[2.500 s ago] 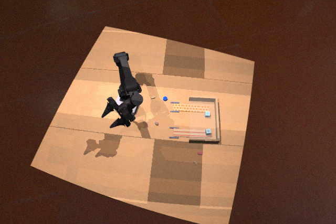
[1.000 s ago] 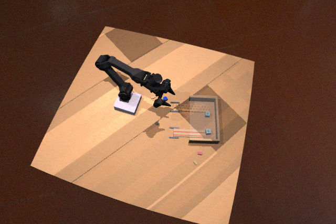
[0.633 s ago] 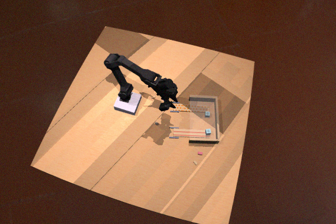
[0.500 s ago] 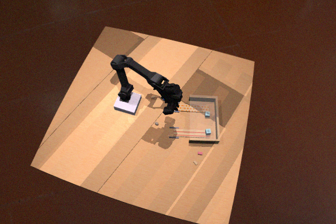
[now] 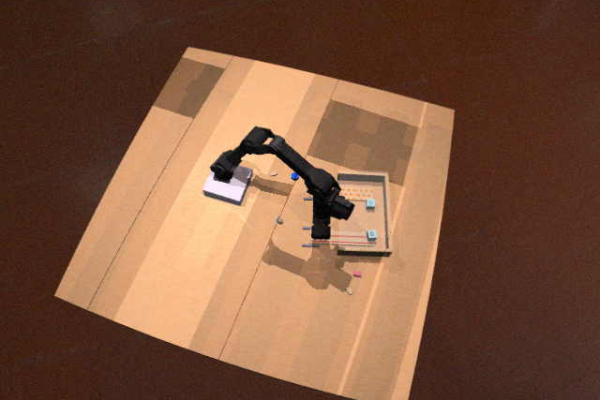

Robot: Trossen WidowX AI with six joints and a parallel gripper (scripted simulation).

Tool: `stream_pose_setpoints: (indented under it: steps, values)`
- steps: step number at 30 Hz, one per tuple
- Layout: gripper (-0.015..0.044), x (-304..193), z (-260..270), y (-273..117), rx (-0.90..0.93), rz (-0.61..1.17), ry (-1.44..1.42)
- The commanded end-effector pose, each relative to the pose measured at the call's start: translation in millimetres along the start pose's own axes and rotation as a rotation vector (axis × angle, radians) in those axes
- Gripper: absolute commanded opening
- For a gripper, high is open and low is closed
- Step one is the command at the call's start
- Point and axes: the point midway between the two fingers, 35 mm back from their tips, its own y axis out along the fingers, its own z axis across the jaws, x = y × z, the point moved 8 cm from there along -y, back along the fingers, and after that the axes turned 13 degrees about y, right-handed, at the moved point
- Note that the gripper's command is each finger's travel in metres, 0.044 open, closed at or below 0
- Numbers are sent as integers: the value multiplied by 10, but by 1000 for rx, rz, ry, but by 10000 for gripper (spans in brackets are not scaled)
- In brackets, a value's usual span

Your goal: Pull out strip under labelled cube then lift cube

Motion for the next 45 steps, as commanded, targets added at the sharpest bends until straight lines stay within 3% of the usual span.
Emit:
stream_pose_setpoints:
  steps: [1,45]
  values:
    - [0,56,-109,155,13,78,-24]
    - [0,-10,-149,797,13,78,-24]
